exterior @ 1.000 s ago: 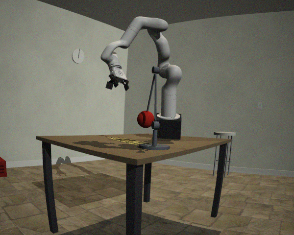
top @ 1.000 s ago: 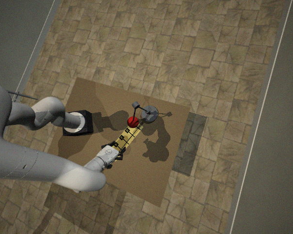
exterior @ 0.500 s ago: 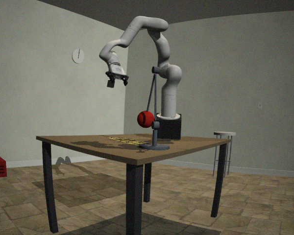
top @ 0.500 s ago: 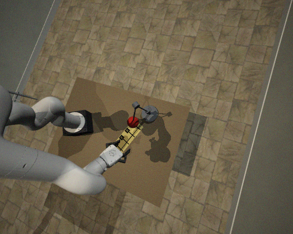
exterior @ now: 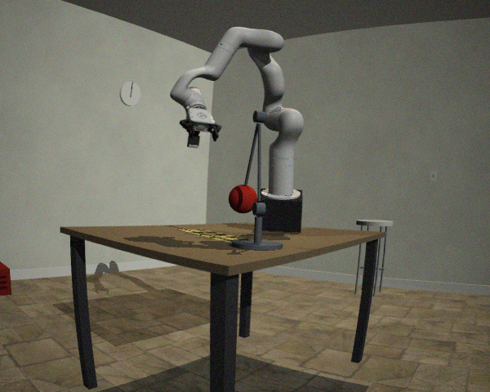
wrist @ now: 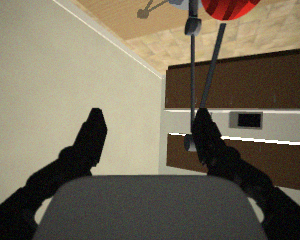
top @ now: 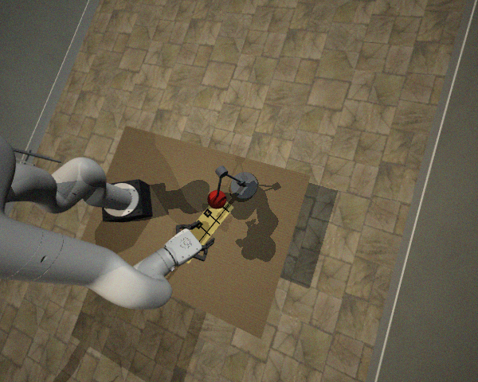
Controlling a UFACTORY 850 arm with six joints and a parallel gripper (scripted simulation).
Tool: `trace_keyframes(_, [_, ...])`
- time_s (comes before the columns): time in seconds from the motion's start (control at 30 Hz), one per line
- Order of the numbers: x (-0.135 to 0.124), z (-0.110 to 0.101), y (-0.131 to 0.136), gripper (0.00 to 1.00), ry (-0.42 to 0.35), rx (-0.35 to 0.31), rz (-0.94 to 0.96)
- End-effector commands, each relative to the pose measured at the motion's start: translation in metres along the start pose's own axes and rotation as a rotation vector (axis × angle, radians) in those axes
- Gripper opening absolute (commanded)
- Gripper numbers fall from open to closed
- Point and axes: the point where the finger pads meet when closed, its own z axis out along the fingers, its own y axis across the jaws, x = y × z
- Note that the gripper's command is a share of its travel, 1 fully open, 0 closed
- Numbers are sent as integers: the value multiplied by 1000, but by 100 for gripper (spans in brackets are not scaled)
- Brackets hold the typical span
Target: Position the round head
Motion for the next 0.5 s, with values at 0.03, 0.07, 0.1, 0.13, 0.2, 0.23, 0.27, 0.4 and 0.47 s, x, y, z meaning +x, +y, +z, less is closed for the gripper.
trace_keyframes(0.03, [-1, 14, 31, 100, -10, 15, 16])
trace_keyframes(0.07, [0, 17, 36, 100, -11, 16, 19])
trace_keyframes(0.1, [0, 19, 42, 100, -12, 18, 22])
trace_keyframes(0.13, [0, 22, 47, 100, -14, 20, 25])
trace_keyframes(0.2, [0, 24, 53, 100, -15, 21, 28])
trace_keyframes(0.23, [0, 24, 53, 100, -15, 21, 28])
trace_keyframes(0.27, [-1, 27, 57, 100, -17, 24, 33])
trace_keyframes(0.4, [-3, 36, 74, 100, -24, 32, 53])
trace_keyframes(0.47, [-4, 41, 83, 100, -27, 37, 62])
